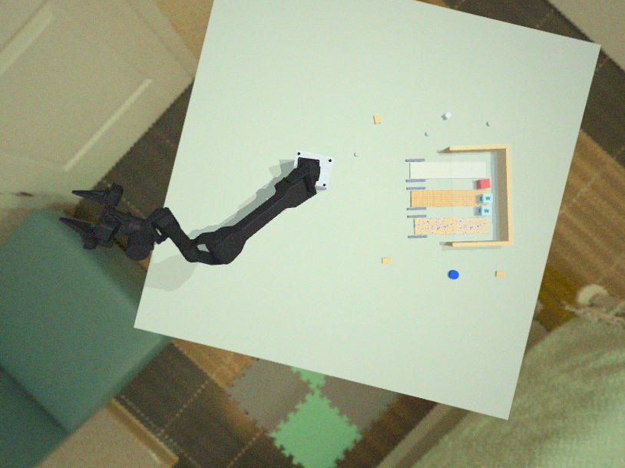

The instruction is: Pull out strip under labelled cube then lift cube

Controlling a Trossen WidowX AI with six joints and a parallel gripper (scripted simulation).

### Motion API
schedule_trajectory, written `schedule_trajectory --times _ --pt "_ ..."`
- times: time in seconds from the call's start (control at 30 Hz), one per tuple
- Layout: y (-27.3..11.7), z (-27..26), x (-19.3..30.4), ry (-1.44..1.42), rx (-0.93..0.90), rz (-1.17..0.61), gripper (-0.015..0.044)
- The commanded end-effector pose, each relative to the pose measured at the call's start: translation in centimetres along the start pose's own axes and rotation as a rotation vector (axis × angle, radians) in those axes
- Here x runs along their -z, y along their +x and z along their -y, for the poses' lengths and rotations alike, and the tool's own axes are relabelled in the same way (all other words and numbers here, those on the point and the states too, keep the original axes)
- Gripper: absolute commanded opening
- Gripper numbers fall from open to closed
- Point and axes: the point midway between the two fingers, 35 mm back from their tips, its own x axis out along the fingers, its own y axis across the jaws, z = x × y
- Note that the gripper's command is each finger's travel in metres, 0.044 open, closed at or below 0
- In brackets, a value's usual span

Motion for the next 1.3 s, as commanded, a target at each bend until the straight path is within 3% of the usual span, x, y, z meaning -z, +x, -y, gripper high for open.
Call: schedule_trajectory --times 0.0,0.17,0.7,1.27 --pt "-0.1 -0.1 0.0 0.001 -0.003 -0.002 0.04" --pt "-3.6 -4.1 0.1 0.03 -0.095 -0.055 0.04" --pt "-24.4 -18.2 -3.5 0.179 -0.557 -0.321 0.04" --pt "-46.6 -22.2 -14.7 0.397 -1.005 -0.574 0.04"
